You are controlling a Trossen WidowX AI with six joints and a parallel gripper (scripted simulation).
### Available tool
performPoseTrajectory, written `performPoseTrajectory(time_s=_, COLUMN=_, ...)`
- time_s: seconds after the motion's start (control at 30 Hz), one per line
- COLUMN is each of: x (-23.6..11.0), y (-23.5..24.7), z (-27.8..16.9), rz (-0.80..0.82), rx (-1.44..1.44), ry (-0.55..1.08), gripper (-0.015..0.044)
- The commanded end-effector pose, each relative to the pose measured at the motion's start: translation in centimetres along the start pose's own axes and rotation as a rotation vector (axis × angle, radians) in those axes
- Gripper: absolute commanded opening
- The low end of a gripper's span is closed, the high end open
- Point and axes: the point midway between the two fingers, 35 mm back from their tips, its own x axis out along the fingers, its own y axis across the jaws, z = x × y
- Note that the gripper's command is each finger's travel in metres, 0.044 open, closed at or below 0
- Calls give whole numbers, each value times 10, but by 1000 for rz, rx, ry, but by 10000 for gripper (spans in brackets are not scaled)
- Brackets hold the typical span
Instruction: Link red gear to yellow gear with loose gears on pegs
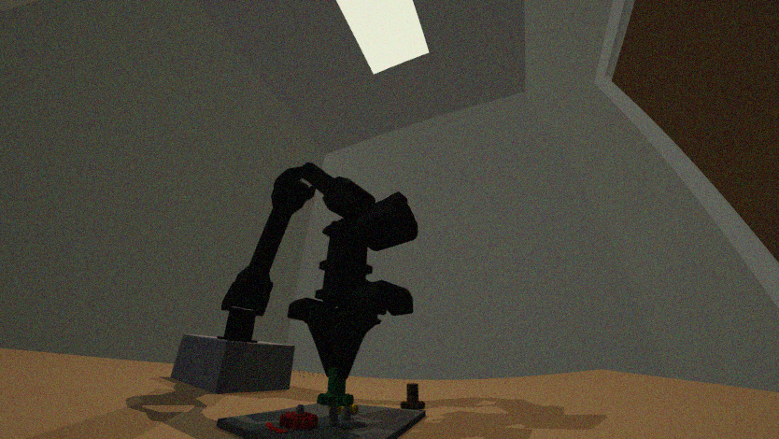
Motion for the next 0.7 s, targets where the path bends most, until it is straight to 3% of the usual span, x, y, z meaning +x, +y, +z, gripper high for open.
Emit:
performPoseTrajectory(time_s=0.0, x=8, y=2, z=1, rz=6, rx=96, ry=-2, gripper=0)
performPoseTrajectory(time_s=0.37, x=16, y=3, z=0, rz=6, rx=360, ry=-1, gripper=0)
performPoseTrajectory(time_s=0.67, x=17, y=2, z=0, rz=6, rx=248, ry=-1, gripper=0)
